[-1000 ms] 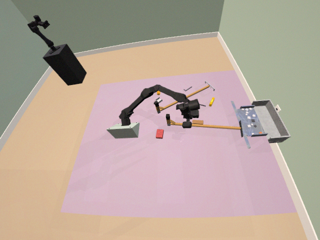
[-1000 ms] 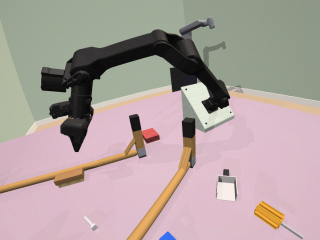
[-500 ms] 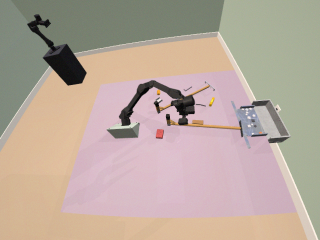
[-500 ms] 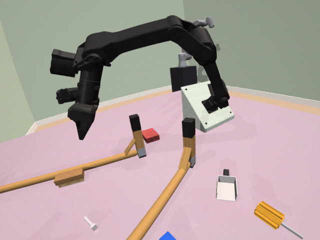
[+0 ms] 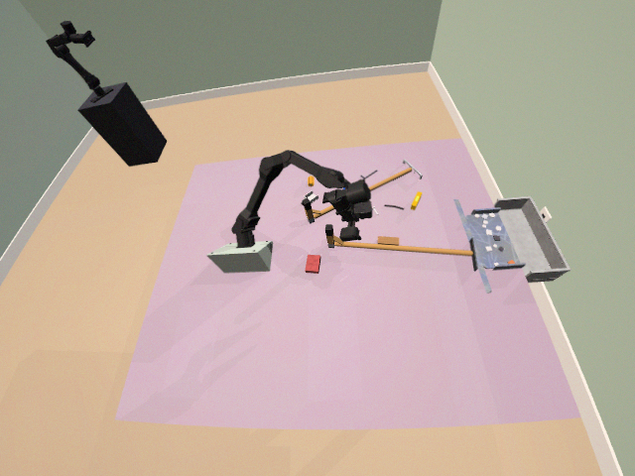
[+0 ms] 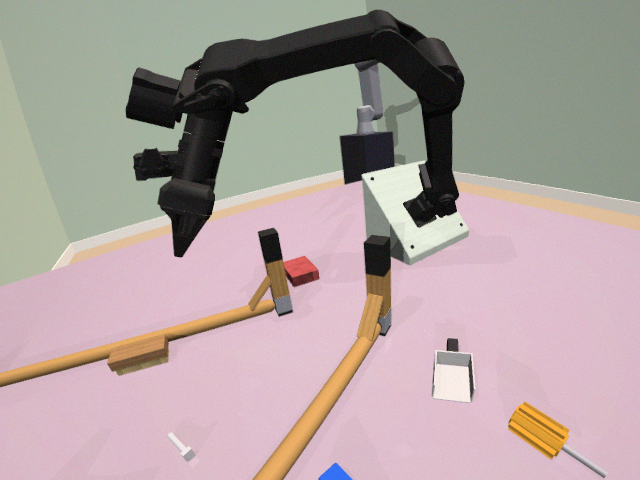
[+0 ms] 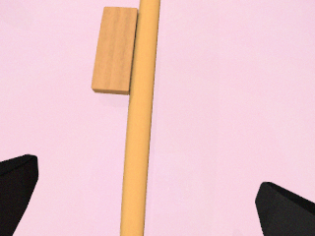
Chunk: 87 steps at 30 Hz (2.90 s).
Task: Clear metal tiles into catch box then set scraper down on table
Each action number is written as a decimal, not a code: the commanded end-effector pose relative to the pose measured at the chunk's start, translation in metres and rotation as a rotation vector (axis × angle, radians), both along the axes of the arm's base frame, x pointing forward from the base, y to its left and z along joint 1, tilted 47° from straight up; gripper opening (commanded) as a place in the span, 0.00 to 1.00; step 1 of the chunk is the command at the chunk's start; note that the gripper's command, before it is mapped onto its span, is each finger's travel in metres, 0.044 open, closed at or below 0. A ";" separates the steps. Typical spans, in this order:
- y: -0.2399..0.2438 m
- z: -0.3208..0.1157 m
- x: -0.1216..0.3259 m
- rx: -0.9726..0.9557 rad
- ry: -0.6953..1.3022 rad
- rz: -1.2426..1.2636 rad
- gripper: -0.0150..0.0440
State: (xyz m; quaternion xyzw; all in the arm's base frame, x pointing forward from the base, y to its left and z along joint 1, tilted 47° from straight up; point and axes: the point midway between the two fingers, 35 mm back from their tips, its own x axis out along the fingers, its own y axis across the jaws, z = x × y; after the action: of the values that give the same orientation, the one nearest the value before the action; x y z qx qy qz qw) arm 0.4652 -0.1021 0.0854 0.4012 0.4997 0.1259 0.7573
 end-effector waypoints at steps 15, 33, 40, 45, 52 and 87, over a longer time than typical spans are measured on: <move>-0.006 0.023 -0.044 -0.015 -0.055 -0.034 1.00; -0.006 0.035 -0.090 -0.034 -0.100 -0.071 1.00; -0.004 0.037 -0.108 -0.042 -0.118 -0.086 1.00; -0.002 0.038 -0.121 -0.048 -0.130 -0.096 1.00; 0.002 0.038 -0.139 -0.057 -0.147 -0.111 1.00; 0.041 0.004 -0.150 -0.068 -0.165 -0.125 1.00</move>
State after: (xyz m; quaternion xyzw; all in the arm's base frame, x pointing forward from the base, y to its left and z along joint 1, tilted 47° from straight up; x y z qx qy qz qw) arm 0.3128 -0.0645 0.0950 0.3928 0.4095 0.0957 0.8179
